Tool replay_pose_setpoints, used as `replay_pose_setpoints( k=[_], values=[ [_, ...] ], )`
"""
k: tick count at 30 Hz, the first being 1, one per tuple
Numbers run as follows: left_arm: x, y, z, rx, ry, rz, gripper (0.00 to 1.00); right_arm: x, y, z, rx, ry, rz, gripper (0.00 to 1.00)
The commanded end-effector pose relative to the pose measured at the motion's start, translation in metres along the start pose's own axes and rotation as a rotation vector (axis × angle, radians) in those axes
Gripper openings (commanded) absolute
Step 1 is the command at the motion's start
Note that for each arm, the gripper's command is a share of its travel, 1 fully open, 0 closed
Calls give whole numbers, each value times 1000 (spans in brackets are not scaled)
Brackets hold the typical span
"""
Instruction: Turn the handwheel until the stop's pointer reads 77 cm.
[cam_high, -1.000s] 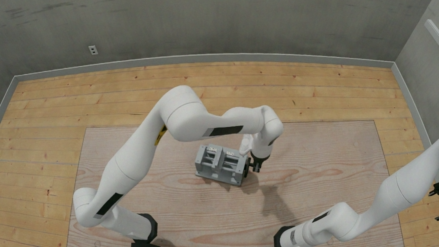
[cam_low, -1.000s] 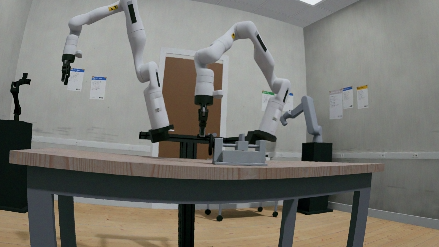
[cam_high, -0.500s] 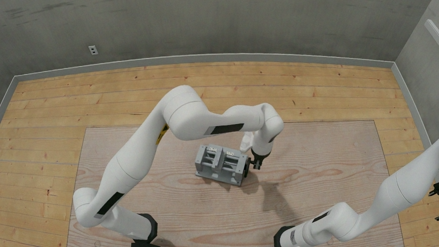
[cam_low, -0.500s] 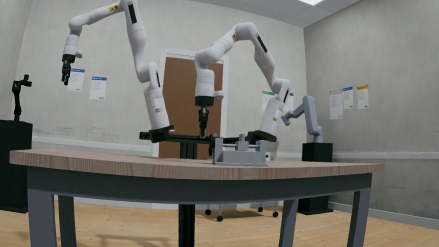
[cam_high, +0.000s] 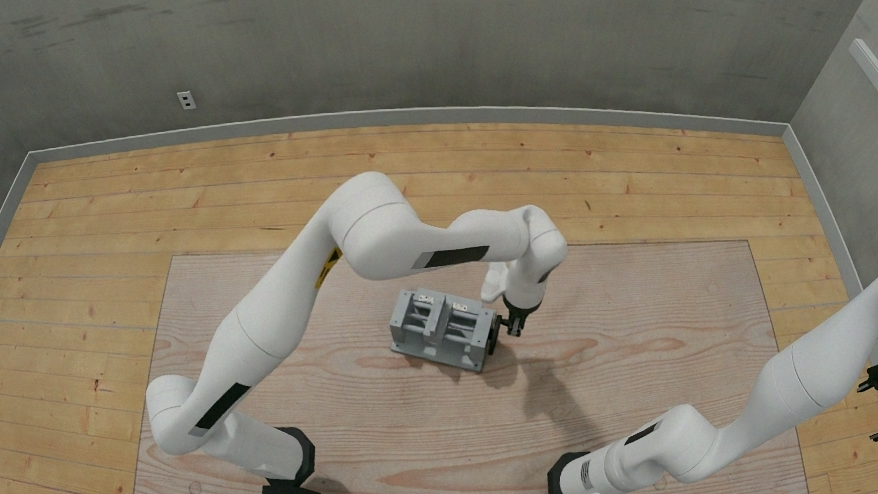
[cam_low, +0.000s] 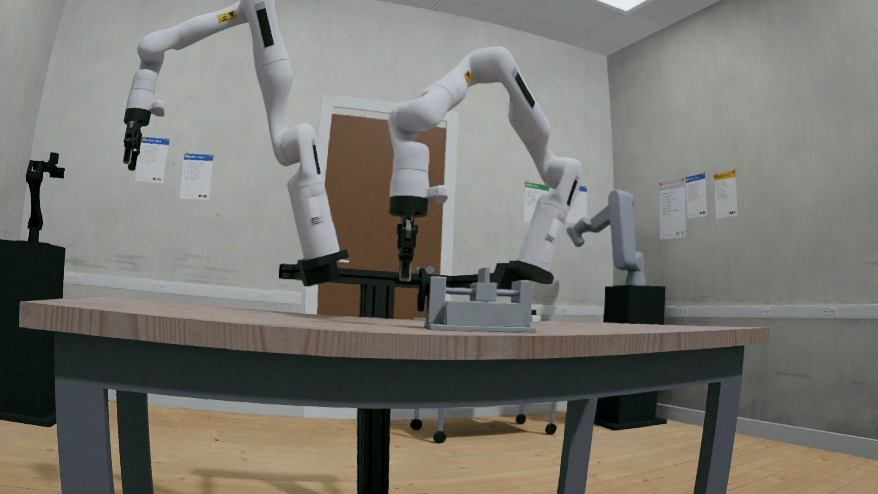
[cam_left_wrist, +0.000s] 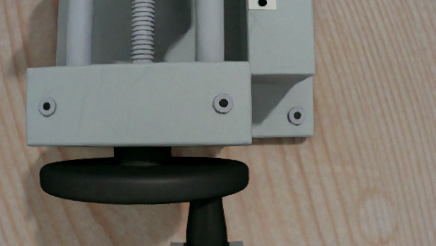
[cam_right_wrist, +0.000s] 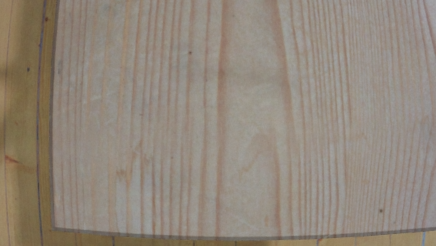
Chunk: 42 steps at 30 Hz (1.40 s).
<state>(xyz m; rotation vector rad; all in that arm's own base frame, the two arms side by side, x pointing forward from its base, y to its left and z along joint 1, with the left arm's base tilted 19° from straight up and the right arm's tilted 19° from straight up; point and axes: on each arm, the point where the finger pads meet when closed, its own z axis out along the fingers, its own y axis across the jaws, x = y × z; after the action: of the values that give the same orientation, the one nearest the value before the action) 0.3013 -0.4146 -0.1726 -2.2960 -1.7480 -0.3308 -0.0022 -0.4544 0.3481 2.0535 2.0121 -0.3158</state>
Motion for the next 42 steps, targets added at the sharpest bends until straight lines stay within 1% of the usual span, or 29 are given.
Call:
replay_pose_setpoints(
  k=[1, 22, 42],
  values=[
    [-1, 5, 4, -6, -5, 6, 160, 1, -1, -1, 4, 5, -12, 1000],
    [0, 5, 17, -2, -1, 7, 160, 1, -1, -1, 4, 5, -12, 1000],
    [1, 4, 20, -1, 1, 7, 160, 1, -1, -1, 4, 5, -12, 1000]
  ],
)
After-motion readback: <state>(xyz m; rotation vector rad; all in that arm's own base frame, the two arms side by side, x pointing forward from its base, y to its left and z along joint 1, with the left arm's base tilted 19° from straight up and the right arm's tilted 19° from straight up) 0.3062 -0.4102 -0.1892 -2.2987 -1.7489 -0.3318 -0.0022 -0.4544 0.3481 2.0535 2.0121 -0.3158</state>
